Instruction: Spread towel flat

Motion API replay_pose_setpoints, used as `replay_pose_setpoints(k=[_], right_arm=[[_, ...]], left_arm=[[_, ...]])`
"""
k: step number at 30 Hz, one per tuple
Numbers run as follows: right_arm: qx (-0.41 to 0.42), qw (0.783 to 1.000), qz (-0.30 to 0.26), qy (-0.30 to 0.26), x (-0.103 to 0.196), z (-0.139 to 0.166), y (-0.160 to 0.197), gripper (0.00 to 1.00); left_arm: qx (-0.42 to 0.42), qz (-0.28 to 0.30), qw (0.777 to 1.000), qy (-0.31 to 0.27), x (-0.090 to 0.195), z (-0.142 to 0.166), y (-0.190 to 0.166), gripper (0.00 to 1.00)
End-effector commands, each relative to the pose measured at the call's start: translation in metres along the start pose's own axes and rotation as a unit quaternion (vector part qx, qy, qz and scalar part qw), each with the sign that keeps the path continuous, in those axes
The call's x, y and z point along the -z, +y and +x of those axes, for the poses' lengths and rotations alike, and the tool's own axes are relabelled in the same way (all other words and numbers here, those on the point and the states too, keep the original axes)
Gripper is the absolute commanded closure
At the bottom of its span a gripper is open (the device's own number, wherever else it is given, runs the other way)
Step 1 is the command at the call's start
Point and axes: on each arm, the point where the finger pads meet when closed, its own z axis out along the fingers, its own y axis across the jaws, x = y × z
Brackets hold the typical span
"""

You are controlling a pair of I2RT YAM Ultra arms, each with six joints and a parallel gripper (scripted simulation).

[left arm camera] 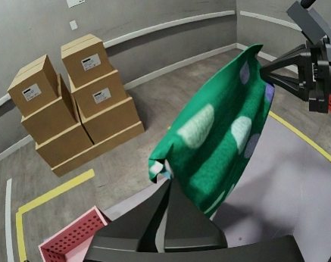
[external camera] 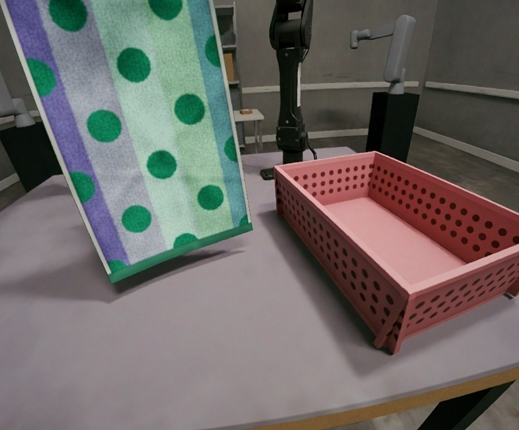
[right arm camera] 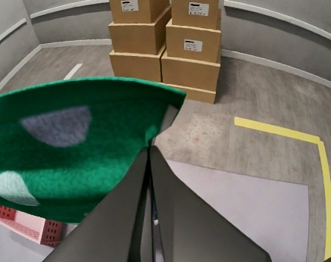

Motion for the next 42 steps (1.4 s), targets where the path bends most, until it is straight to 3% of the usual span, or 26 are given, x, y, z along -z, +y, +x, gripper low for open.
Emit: replay_pose_setpoints(k=[1,15,24,25,27,28,32,33,34,37,38,39,42], right_arm=[[-0.002,0.999,0.025,-0.029,0.014,-0.019,-0.011,1.00],[-0.002,0.999,0.025,-0.029,0.014,-0.019,-0.011,1.00],[-0.004,0.998,0.034,-0.054,-0.022,-0.027,-0.021,1.00],[-0.004,0.997,0.037,-0.072,-0.040,-0.033,-0.026,1.00],[-0.004,0.997,0.037,-0.072,-0.040,-0.033,-0.026,1.00],[-0.005,0.995,0.041,-0.092,-0.060,-0.040,-0.031,1.00],[-0.004,0.995,0.041,-0.092,-0.060,-0.040,-0.031,1.00],[-0.003,0.990,0.043,-0.134,-0.080,-0.048,-0.037,1.00],[-0.004,0.991,0.044,-0.128,-0.091,-0.032,-0.038,1.00],[-0.004,0.989,0.044,-0.142,-0.076,-0.043,-0.037,1.00],[-0.003,0.985,0.045,-0.169,-0.111,-0.038,-0.043,1.00],[-0.001,0.978,0.042,-0.205,-0.092,-0.053,-0.042,1.00],[0.000,0.971,0.044,-0.236,-0.091,-0.053,-0.042,1.00]], left_arm=[[0.007,-0.022,1.000,-0.001,0.007,-0.003,0.012,1.00],[0.007,-0.022,1.000,-0.002,0.008,-0.004,0.012,1.00],[0.015,-0.043,0.999,-0.022,-0.018,-0.017,0.032,1.00],[0.019,-0.055,0.998,-0.030,-0.032,-0.023,0.045,1.00],[0.019,-0.055,0.998,-0.030,-0.032,-0.023,0.045,1.00],[0.023,-0.068,0.997,-0.041,-0.047,-0.030,0.059,1.00],[0.023,-0.068,0.997,-0.028,-0.048,-0.023,0.059,1.00],[0.026,-0.081,0.995,-0.059,-0.063,-0.037,0.074,1.00],[0.026,-0.081,0.995,-0.059,-0.063,-0.037,0.074,1.00],[0.026,-0.081,0.995,-0.059,-0.063,-0.037,0.074,1.00],[0.028,-0.092,0.992,-0.076,-0.079,-0.043,0.088,1.00],[0.028,-0.092,0.992,-0.076,-0.079,-0.043,0.088,1.00],[0.028,-0.092,0.992,-0.076,-0.079,-0.043,0.088,1.00]])
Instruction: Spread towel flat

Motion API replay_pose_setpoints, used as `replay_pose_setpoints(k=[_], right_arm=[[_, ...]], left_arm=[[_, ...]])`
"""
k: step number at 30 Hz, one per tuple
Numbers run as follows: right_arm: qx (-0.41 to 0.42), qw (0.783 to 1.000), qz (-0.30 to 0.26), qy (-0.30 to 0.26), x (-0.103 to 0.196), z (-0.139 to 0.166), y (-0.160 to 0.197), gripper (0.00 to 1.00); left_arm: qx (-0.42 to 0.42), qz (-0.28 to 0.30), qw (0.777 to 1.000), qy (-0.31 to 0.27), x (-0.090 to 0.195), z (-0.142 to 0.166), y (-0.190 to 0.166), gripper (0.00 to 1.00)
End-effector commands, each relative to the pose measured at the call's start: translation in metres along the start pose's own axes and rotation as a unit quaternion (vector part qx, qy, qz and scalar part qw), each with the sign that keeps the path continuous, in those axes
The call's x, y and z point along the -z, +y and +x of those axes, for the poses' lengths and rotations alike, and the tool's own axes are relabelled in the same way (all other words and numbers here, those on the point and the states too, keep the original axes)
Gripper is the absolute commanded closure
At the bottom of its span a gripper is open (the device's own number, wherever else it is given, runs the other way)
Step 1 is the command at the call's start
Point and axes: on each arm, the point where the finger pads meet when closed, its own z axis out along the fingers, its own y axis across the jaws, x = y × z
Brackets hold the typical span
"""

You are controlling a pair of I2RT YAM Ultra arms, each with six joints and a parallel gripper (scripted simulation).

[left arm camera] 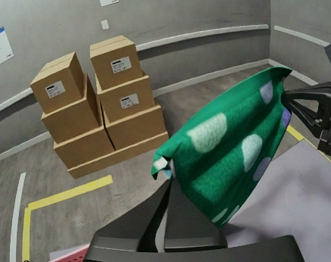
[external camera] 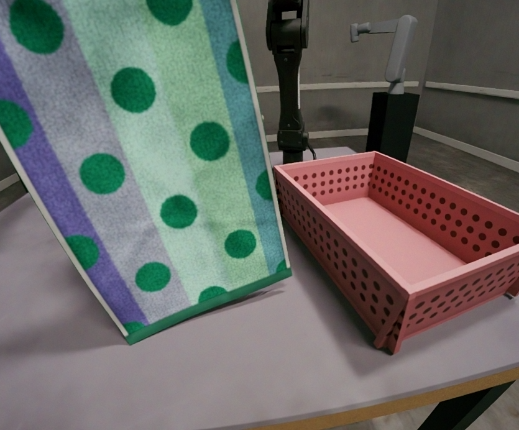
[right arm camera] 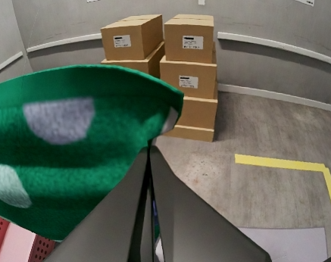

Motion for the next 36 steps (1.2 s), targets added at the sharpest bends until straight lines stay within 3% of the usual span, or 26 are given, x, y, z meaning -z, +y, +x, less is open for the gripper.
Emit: replay_pose_setpoints(k=[1,6,7,14,15,16,18,19,23,24,36], right_arm=[[0.000,0.989,0.026,-0.146,0.008,-0.055,-0.016,1.00],[0.000,0.990,0.028,-0.138,-0.008,-0.036,-0.017,1.00],[0.001,0.985,0.028,-0.167,0.008,-0.064,-0.017,1.00],[0.002,0.986,0.028,-0.166,0.007,-0.063,-0.017,1.00],[0.002,0.979,0.029,-0.200,-0.018,-0.058,-0.021,1.00],[0.003,0.973,0.030,-0.228,-0.018,-0.058,-0.021,1.00],[0.003,0.973,0.030,-0.228,-0.018,-0.058,-0.021,1.00],[0.004,0.963,0.031,-0.269,-0.033,-0.059,-0.024,1.00],[0.004,0.960,0.032,-0.277,-0.033,-0.059,-0.024,1.00],[0.005,0.951,0.033,-0.307,-0.043,-0.061,-0.026,1.00],[0.006,0.947,0.033,-0.318,-0.046,-0.061,-0.027,1.00]], left_arm=[[0.005,-0.022,0.999,-0.042,0.008,-0.027,0.015,1.00],[0.005,-0.022,0.999,-0.047,0.022,-0.032,0.014,1.00],[0.005,-0.022,0.999,-0.049,0.023,-0.033,0.014,1.00],[0.005,-0.022,0.999,-0.047,0.023,-0.032,0.014,1.00],[0.007,-0.031,0.998,-0.058,-0.008,-0.033,0.025,1.00],[0.007,-0.031,0.998,-0.058,-0.008,-0.033,0.025,1.00],[0.007,-0.031,0.998,-0.058,-0.008,-0.033,0.025,1.00],[0.009,-0.038,0.997,-0.071,-0.021,-0.037,0.033,1.00],[0.009,-0.038,0.997,-0.071,-0.021,-0.037,0.033,1.00],[0.009,-0.043,0.996,-0.080,-0.029,-0.040,0.039,1.00],[0.010,-0.044,0.996,-0.081,-0.023,-0.043,0.040,1.00]])
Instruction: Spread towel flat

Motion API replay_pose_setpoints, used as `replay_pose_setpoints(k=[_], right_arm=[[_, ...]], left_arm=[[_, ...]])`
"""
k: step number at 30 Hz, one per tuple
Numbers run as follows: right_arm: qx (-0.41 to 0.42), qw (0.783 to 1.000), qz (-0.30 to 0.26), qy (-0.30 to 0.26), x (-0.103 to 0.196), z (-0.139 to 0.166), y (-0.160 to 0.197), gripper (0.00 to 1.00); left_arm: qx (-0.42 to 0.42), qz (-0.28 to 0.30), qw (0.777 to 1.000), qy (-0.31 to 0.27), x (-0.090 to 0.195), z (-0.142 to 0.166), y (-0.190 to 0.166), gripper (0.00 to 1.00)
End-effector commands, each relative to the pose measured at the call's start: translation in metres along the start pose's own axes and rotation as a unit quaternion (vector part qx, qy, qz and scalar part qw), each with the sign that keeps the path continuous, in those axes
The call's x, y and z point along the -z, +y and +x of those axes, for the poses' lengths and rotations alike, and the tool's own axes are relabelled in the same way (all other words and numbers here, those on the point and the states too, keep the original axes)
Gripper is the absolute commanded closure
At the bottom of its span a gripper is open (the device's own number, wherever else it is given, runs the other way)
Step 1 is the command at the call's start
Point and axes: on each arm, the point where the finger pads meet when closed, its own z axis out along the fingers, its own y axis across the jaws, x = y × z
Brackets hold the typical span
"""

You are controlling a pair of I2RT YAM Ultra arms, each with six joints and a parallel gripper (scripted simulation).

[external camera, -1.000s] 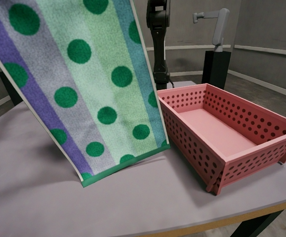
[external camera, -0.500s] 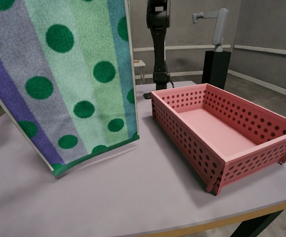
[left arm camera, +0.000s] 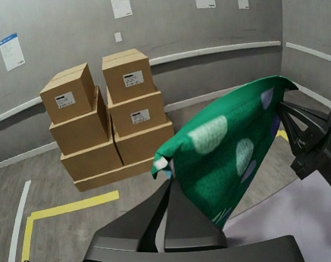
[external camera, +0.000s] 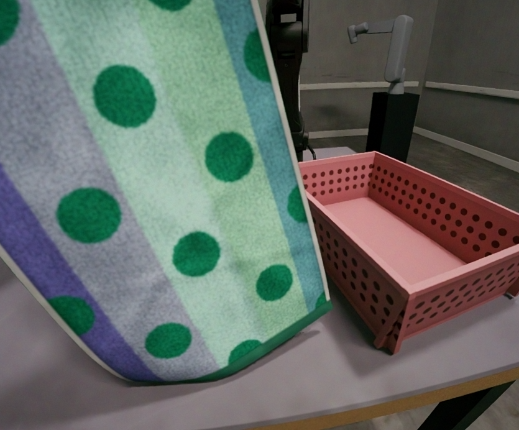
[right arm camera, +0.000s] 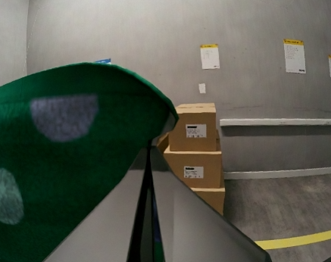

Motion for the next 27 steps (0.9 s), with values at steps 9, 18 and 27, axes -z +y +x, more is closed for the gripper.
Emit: replay_pose_setpoints(k=[9,18,27], right_arm=[[0.004,0.998,0.026,-0.059,-0.006,-0.059,-0.018,1.00],[0.003,0.999,0.026,-0.018,0.005,-0.039,-0.018,1.00],[0.002,0.999,0.026,0.021,0.012,-0.020,-0.018,1.00]], left_arm=[[0.004,-0.021,0.998,-0.056,0.028,-0.040,0.014,1.00],[0.004,-0.021,0.999,-0.035,0.014,-0.007,0.015,1.00],[0.004,-0.021,0.999,-0.035,0.009,0.013,0.015,1.00]])
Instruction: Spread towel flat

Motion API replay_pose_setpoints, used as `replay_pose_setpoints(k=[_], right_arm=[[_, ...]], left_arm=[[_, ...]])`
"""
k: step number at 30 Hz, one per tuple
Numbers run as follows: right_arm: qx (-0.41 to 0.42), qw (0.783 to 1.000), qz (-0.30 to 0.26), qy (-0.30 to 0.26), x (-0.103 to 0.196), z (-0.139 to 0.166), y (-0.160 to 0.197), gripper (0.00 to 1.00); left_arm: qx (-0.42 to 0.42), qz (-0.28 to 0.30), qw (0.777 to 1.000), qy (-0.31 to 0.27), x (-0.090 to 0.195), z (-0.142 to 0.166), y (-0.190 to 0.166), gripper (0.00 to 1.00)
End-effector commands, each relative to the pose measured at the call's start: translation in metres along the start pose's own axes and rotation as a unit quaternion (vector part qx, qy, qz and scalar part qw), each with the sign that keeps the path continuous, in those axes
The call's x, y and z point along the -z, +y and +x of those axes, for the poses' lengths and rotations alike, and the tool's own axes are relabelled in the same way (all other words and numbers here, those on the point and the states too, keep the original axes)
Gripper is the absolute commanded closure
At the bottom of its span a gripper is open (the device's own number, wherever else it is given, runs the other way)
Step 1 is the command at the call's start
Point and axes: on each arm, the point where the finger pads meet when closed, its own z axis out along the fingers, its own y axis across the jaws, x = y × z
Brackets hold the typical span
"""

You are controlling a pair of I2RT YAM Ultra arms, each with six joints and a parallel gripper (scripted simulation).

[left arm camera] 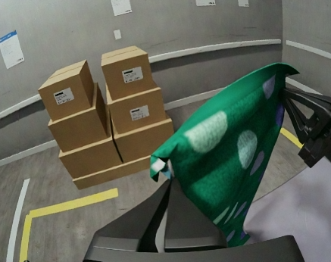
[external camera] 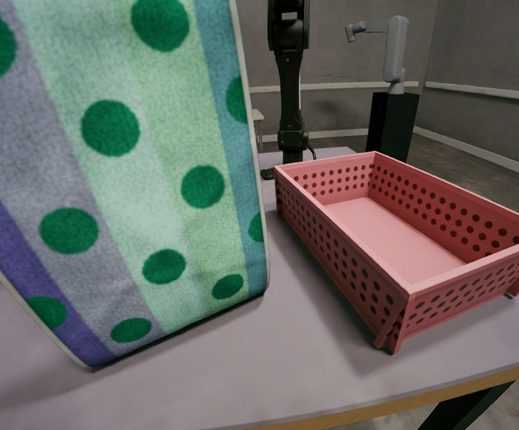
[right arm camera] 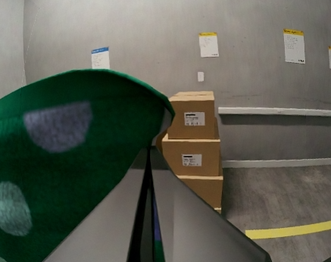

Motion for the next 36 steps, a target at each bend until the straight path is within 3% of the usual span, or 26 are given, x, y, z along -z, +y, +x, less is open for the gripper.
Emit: replay_pose_setpoints(k=[1,4,5,6,36], right_arm=[[0.002,1.000,0.024,-0.011,0.009,-0.028,-0.017,1.00],[0.002,1.000,0.024,-0.004,0.011,-0.024,-0.017,1.00],[0.003,0.999,0.024,-0.029,0.010,-0.044,-0.017,1.00],[0.002,1.000,0.024,-0.015,0.011,-0.032,-0.017,1.00],[0.002,1.000,0.024,-0.019,0.011,-0.035,-0.017,1.00]], left_arm=[[0.004,-0.021,0.999,-0.036,0.015,-0.016,0.015,1.00],[0.004,-0.021,0.999,-0.033,0.014,-0.012,0.015,1.00],[0.004,-0.021,0.999,-0.033,0.014,-0.012,0.015,1.00],[0.004,-0.021,0.999,-0.031,0.014,-0.011,0.015,1.00],[0.004,-0.021,0.999,-0.028,0.016,-0.013,0.015,1.00]])
